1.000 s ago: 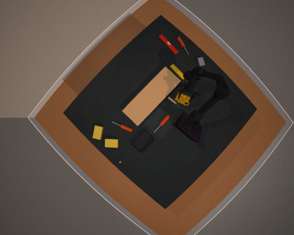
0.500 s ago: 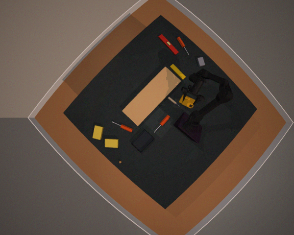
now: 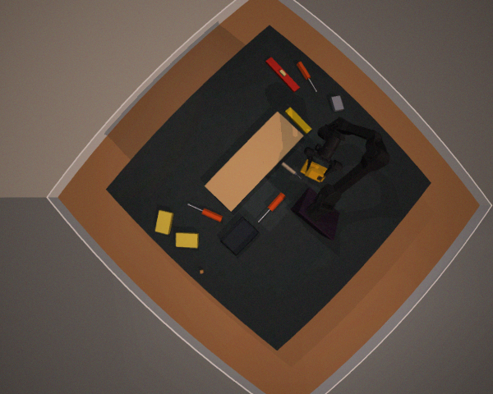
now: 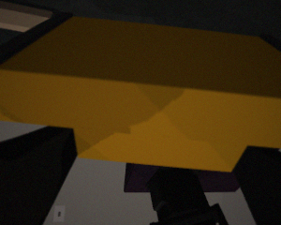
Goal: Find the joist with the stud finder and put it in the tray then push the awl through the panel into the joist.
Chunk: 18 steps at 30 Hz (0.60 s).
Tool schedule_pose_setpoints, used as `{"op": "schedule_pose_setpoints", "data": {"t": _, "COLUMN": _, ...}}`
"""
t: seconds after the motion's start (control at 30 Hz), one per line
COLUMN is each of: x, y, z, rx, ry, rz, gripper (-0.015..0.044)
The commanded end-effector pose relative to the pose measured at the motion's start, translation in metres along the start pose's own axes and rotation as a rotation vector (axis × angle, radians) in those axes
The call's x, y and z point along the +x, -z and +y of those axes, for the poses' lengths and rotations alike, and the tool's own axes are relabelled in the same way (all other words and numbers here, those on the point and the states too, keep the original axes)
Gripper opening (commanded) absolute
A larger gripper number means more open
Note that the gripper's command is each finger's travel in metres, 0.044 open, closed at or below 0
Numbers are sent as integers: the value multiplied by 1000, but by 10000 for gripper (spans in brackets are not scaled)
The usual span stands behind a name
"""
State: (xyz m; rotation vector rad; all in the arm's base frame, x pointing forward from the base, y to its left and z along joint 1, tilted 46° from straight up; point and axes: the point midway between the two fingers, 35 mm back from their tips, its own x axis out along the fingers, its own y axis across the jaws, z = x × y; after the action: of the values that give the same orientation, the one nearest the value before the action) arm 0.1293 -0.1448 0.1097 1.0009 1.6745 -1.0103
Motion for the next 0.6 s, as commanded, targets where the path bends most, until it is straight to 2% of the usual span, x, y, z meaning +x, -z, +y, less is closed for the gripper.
{"op": "schedule_pose_setpoints", "data": {"t": 0.0, "x": 3, "y": -6, "z": -3, "rx": -5, "ry": 3, "rz": 2, "gripper": 0}}
{"op": "schedule_pose_setpoints", "data": {"t": 0.2, "x": 6, "y": -11, "z": -5, "rx": -3, "ry": 4, "rz": 1, "gripper": 0}}
{"op": "schedule_pose_setpoints", "data": {"t": 0.57, "x": 6, "y": -11, "z": -5, "rx": -3, "ry": 4, "rz": 1, "gripper": 289}}
